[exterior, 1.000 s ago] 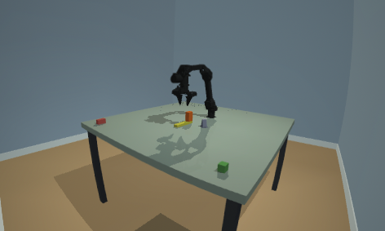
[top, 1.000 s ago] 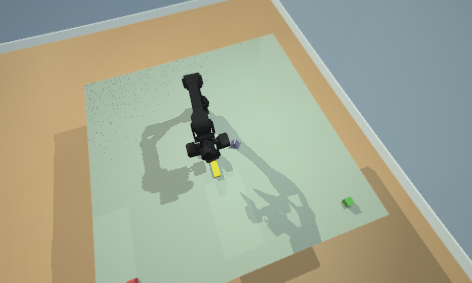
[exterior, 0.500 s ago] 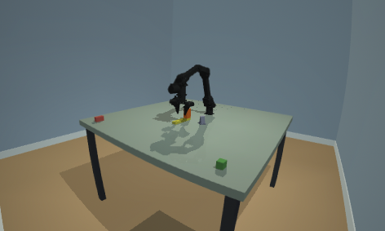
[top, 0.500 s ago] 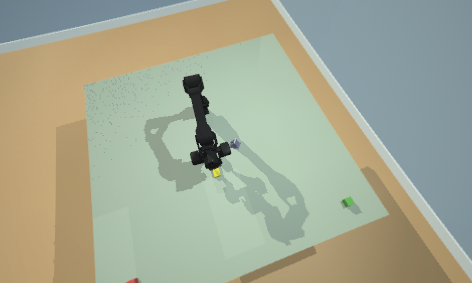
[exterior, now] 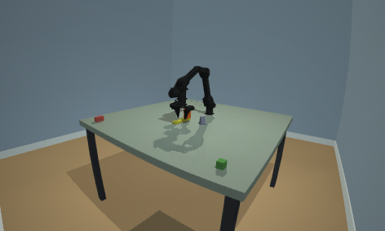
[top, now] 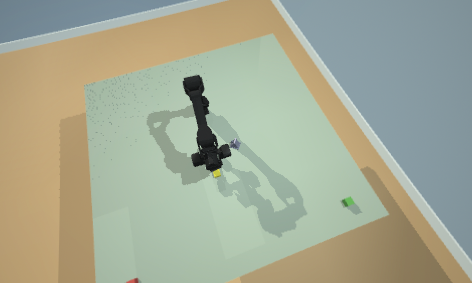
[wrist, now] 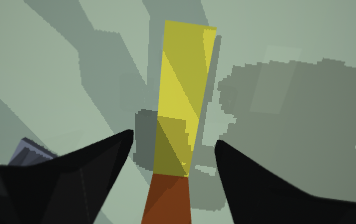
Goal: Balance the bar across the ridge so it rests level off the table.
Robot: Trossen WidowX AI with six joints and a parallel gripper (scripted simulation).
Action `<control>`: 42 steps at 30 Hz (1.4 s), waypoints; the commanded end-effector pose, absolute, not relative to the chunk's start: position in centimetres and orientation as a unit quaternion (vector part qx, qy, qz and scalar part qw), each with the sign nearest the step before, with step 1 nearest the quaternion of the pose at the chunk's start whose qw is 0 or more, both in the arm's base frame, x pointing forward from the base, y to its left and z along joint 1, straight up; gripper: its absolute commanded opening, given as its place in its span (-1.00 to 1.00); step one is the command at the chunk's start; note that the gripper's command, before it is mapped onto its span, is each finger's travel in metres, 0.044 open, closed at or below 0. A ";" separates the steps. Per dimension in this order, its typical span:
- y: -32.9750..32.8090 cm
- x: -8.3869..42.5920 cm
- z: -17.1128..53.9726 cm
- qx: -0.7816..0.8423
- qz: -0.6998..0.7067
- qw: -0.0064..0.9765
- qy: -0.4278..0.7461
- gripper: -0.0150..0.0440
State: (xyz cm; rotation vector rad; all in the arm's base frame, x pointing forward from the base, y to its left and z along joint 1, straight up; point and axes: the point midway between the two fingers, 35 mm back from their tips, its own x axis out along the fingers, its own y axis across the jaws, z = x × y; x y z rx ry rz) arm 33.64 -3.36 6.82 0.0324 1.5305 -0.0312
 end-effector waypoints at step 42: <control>-3.4 33.7 6.6 0.014 -0.014 0.718 0.696 -0.49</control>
